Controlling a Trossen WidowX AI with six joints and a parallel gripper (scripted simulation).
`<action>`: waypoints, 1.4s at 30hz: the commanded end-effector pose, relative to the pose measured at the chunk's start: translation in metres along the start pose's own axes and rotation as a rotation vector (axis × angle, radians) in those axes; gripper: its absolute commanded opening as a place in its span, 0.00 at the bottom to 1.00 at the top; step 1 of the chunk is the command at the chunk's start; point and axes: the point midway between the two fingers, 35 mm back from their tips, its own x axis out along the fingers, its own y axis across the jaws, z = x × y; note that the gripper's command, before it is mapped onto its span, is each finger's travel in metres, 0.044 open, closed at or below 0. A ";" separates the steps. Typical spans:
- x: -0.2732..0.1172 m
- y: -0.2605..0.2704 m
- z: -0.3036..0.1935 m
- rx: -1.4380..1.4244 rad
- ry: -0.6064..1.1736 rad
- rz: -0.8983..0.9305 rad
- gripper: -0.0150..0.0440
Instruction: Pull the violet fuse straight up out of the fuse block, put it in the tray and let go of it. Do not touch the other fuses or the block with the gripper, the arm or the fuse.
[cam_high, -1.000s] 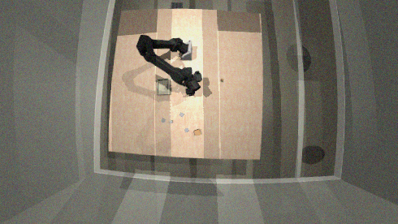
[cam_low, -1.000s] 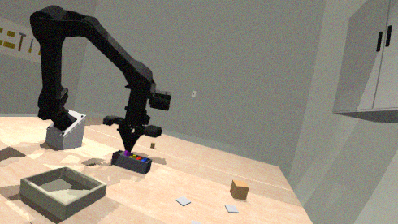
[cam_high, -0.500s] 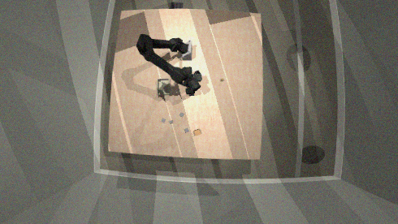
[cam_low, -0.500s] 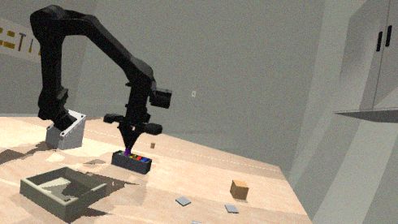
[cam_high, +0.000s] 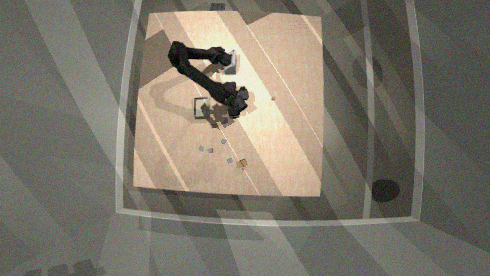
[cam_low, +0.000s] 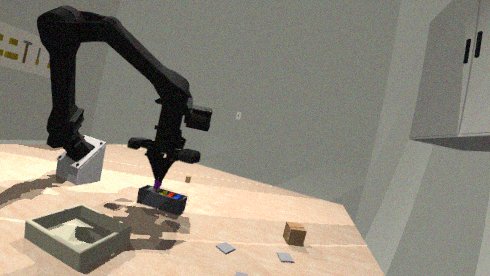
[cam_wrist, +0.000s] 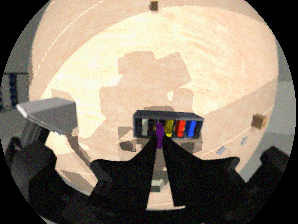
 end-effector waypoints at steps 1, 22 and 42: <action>-0.003 0.000 0.000 0.006 -0.004 0.001 0.25; -0.027 0.000 0.000 0.005 -0.004 0.001 0.25; -0.031 -0.012 -0.110 0.000 -0.028 -0.009 0.25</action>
